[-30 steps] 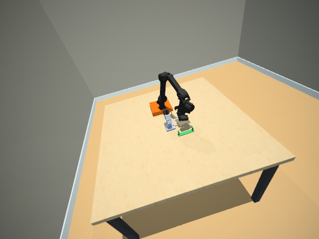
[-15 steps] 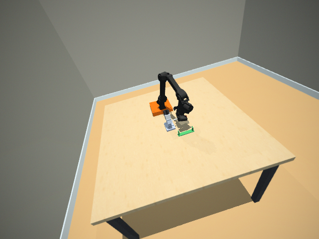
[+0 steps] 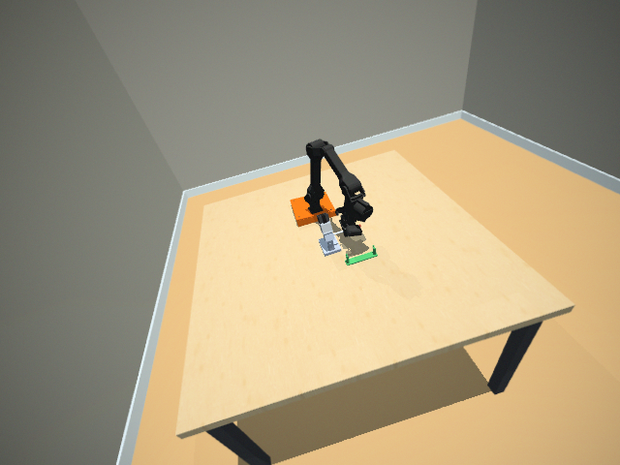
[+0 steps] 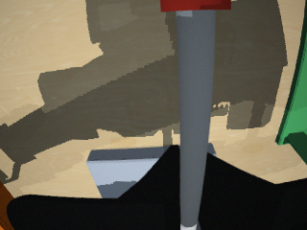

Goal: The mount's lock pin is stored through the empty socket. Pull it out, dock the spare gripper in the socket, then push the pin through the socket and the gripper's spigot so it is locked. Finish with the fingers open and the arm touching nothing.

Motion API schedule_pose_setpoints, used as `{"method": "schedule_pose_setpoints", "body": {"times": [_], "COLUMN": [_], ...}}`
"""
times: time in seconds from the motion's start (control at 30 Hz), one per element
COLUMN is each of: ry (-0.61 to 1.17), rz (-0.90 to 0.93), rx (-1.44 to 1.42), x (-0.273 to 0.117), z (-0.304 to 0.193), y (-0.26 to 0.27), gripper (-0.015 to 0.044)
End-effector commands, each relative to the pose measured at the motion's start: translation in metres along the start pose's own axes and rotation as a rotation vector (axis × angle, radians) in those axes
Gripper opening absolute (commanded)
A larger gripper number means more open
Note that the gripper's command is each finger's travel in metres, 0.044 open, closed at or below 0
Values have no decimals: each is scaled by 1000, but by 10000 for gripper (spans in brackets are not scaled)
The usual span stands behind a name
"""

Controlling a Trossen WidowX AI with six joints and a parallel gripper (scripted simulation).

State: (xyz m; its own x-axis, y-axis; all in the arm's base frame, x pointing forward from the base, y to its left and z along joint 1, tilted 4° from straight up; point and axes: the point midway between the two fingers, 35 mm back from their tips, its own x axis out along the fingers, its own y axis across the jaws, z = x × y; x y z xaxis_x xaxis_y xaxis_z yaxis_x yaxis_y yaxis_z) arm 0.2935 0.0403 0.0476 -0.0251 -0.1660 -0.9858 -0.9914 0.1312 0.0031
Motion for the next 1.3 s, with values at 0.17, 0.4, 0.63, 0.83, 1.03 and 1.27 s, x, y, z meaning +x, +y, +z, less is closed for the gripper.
{"method": "schedule_pose_setpoints", "body": {"times": [0.17, 0.4, 0.63, 0.83, 1.03, 1.27], "ry": [3, 3, 3, 2, 2, 2], "rz": [0, 1, 2, 4, 6, 8], "rx": [-3, -3, -3, -3, -4, -4], "x": [2, 3, 4, 5, 6, 7], "z": [-6, -10, -14, -18, -21, -25], "y": [0, 0, -1, -1, -1, -1], "gripper": [0, 0, 0, 0, 0, 0]}}
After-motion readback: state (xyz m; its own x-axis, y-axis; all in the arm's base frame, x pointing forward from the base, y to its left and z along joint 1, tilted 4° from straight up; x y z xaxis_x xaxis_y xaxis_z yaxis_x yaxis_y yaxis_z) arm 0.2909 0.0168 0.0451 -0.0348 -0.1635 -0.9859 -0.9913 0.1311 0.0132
